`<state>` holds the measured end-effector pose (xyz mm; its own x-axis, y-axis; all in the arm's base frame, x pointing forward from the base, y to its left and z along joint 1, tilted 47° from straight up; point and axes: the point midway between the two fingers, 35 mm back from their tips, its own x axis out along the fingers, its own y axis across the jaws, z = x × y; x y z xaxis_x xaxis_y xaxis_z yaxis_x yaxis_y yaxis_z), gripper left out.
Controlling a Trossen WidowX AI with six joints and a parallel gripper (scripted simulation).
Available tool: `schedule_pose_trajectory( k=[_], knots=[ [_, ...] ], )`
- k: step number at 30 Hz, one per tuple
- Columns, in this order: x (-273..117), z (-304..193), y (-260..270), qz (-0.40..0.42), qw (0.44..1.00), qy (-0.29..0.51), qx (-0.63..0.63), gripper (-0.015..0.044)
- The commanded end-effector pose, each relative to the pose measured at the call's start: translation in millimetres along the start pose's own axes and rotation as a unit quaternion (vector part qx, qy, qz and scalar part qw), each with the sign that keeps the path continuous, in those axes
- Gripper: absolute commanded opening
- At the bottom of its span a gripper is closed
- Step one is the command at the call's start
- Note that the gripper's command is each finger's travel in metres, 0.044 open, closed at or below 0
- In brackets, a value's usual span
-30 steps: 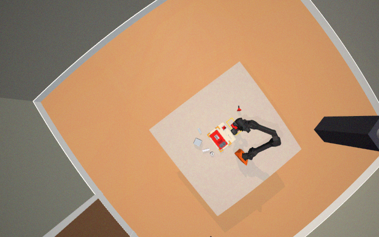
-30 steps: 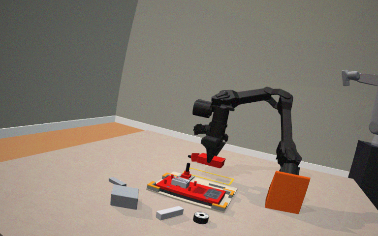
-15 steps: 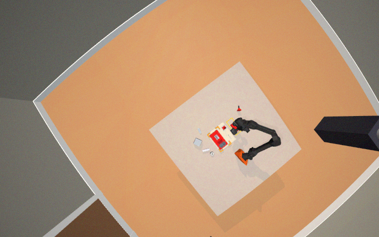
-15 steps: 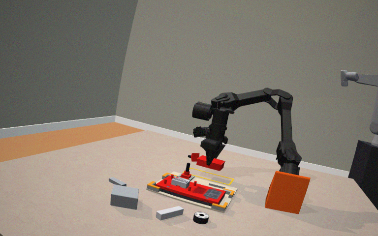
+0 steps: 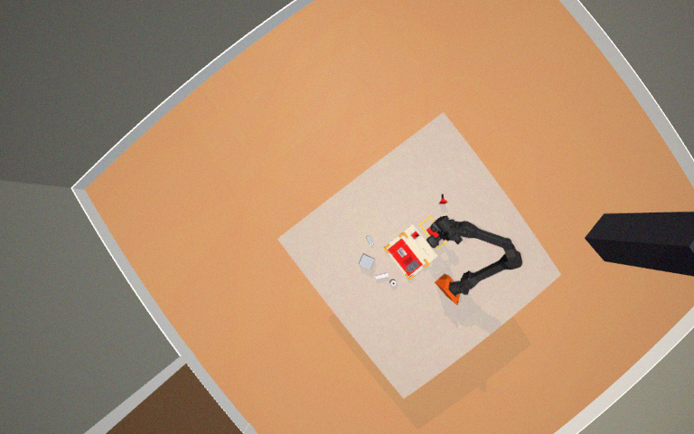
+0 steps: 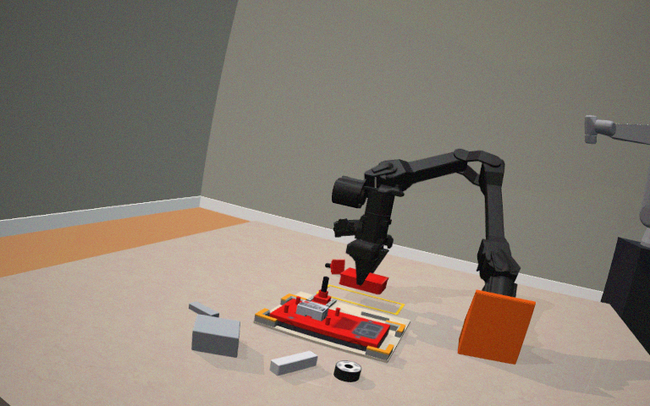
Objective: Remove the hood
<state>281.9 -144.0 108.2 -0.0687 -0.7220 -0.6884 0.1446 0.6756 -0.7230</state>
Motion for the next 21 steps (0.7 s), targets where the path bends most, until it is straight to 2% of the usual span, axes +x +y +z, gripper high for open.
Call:
schedule_pose_trajectory(
  k=[1, 21],
  knots=[
    [4, -2, 0, -0.003, 1.000, 0.002, -0.003, 0.0000],
    [14, -3, -1, -0.004, 1.000, 0.002, -0.003, 0.0000]
  ],
)
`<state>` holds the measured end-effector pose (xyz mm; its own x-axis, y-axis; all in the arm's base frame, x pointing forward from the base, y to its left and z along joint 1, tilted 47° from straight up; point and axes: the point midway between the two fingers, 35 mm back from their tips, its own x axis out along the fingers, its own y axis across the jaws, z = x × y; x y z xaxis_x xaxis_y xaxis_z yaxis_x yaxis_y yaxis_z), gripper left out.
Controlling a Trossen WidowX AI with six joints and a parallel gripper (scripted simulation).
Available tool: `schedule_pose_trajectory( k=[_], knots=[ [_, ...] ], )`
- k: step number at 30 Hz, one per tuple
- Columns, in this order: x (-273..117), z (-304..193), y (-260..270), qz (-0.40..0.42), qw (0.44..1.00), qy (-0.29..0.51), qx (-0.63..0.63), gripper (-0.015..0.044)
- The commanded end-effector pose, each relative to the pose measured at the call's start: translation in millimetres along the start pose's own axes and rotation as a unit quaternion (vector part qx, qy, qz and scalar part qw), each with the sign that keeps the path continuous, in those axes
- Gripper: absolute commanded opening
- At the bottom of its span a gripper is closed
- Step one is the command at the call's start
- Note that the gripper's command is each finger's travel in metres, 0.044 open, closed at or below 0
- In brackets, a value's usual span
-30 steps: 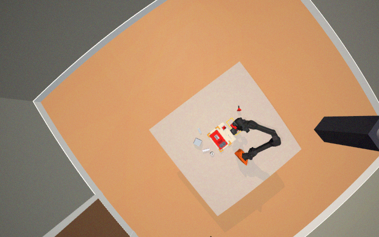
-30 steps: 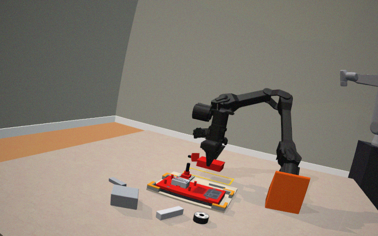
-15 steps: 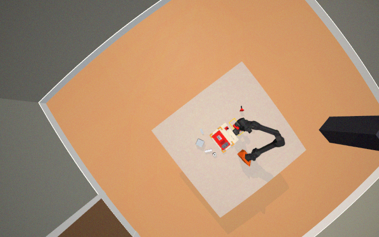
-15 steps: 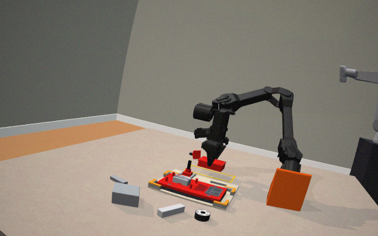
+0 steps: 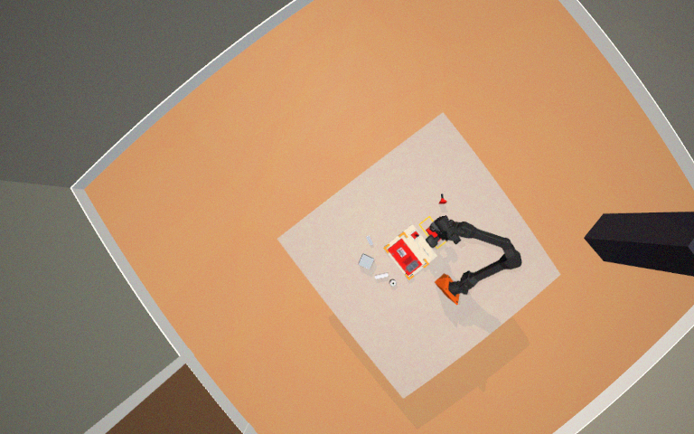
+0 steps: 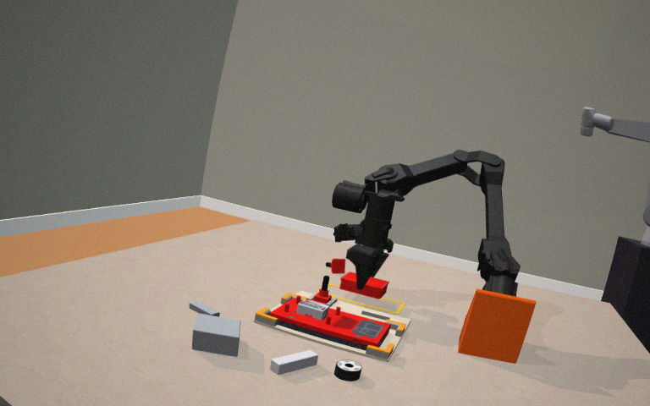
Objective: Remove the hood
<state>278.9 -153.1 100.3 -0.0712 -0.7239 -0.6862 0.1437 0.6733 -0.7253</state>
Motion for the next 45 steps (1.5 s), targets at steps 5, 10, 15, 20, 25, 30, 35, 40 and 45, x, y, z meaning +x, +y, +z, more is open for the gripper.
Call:
schedule_pose_trajectory(
  k=[5, 10, 15, 20, 25, 30, 35, 40, 45],
  knots=[
    [4, -1, 0, -0.002, 1.000, 0.001, -0.002, 0.0000],
    [6, -1, 0, -0.002, 1.000, 0.001, -0.002, 0.0000],
    [9, -1, 0, -0.002, 1.000, 0.001, -0.002, 0.0000],
    [11, -1, 0, -0.002, 1.000, 0.001, -0.002, 0.0000],
    [14, -1, 0, -0.003, 1.000, 0.001, -0.002, 0.0000],
    [16, -1, 0, -0.003, 1.000, 0.001, -0.002, 0.0000],
    [19, -1, -1, -0.003, 1.000, 0.001, -0.002, 0.0000],
    [18, 0, -1, -0.002, 1.000, -0.001, 0.001, 0.0026],
    [18, 0, -1, -0.002, 1.000, -0.001, 0.001, 0.0158]
  ],
)
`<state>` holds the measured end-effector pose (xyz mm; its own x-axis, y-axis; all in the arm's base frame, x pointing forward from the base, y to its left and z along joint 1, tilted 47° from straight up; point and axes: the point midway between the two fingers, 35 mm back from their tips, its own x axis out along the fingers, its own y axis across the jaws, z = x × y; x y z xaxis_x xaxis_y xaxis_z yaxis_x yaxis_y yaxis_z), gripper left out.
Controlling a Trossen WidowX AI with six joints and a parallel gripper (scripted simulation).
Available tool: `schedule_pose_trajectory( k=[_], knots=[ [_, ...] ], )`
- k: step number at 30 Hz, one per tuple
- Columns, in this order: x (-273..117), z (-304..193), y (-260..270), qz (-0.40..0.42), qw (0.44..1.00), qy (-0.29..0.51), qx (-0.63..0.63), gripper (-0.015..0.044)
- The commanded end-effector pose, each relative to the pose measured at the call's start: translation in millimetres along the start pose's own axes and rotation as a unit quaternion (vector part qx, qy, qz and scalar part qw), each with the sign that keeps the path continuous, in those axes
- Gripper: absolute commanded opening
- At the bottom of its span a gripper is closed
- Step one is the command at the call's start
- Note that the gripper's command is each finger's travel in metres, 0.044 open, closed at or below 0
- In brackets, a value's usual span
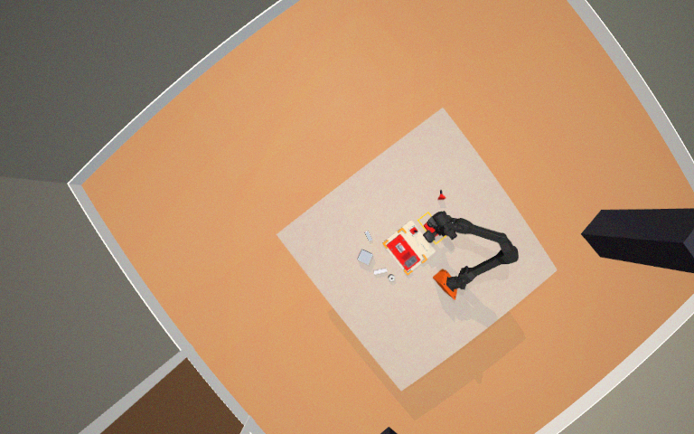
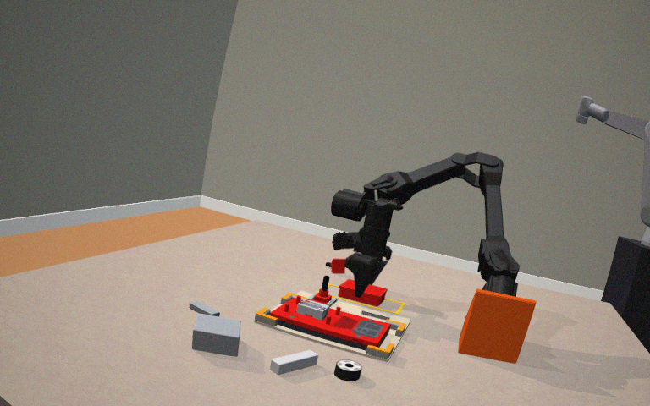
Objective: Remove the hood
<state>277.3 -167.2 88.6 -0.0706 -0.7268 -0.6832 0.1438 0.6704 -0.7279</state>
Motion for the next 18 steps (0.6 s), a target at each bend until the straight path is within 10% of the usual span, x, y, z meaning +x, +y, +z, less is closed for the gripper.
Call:
schedule_pose_trajectory(
  k=[1, 11, 18],
  knots=[
    [0, 0, 0, 0.000, 1.000, 0.000, 0.000, 0.0184],
    [-2, 0, 0, 0.000, 1.000, 0.000, 0.000, 0.0440],
    [-55, 2, 2, 0.000, 1.000, 0.002, 0.000, 0.0440]
  ],
)
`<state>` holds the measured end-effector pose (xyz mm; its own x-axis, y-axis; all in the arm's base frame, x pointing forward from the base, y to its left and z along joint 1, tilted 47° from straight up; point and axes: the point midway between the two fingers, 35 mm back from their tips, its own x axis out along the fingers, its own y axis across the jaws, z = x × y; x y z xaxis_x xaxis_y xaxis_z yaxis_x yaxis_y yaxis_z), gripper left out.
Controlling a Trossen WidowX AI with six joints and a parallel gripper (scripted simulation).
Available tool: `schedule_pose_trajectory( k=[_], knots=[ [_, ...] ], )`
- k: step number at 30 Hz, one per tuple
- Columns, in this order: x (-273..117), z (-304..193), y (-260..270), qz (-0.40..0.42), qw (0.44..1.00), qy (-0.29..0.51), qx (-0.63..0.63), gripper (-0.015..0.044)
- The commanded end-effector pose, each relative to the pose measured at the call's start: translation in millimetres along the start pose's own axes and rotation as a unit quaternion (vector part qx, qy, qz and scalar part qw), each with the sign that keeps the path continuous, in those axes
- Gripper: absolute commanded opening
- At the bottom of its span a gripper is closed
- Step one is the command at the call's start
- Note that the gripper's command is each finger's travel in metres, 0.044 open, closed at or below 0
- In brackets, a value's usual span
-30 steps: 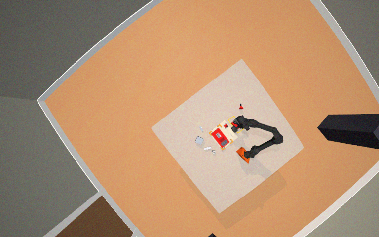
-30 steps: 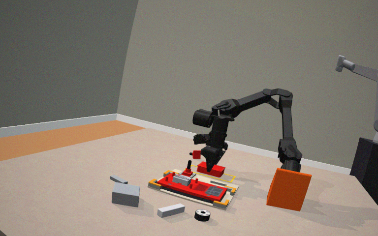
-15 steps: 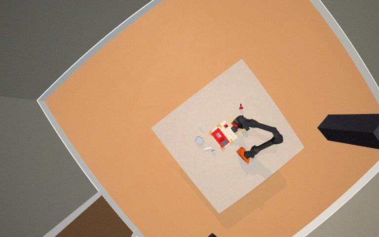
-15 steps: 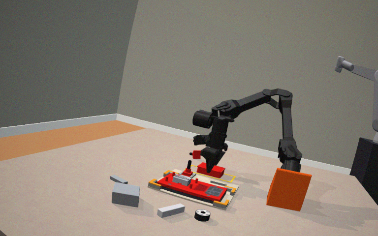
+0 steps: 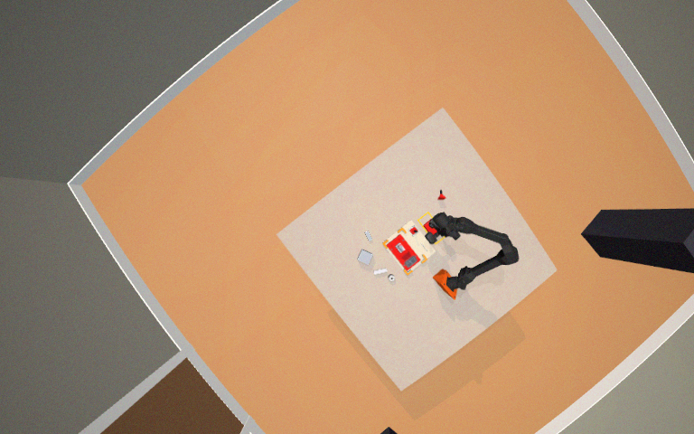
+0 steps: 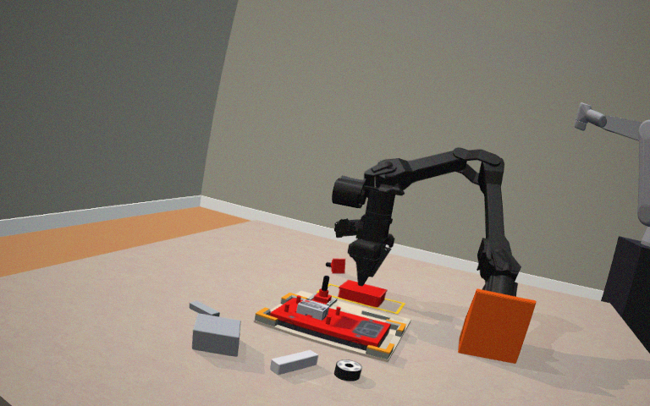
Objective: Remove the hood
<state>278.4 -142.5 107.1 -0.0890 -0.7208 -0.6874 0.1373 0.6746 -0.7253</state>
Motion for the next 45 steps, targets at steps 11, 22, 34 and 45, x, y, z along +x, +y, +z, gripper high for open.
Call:
schedule_pose_trajectory(
  k=[11, 22, 34, 45],
  knots=[
    [-40.7, 1.3, -1.7, -0.005, 1.000, -0.007, 0.003, 0.0440],
    [-40.7, 1.3, -1.7, -0.005, 1.000, -0.007, 0.003, 0.0440],
    [-40.7, 1.3, -1.7, -0.005, 1.000, -0.007, 0.003, 0.0440],
    [-40.7, 1.3, -1.7, -0.005, 1.000, -0.007, 0.003, 0.0440]
  ],
)
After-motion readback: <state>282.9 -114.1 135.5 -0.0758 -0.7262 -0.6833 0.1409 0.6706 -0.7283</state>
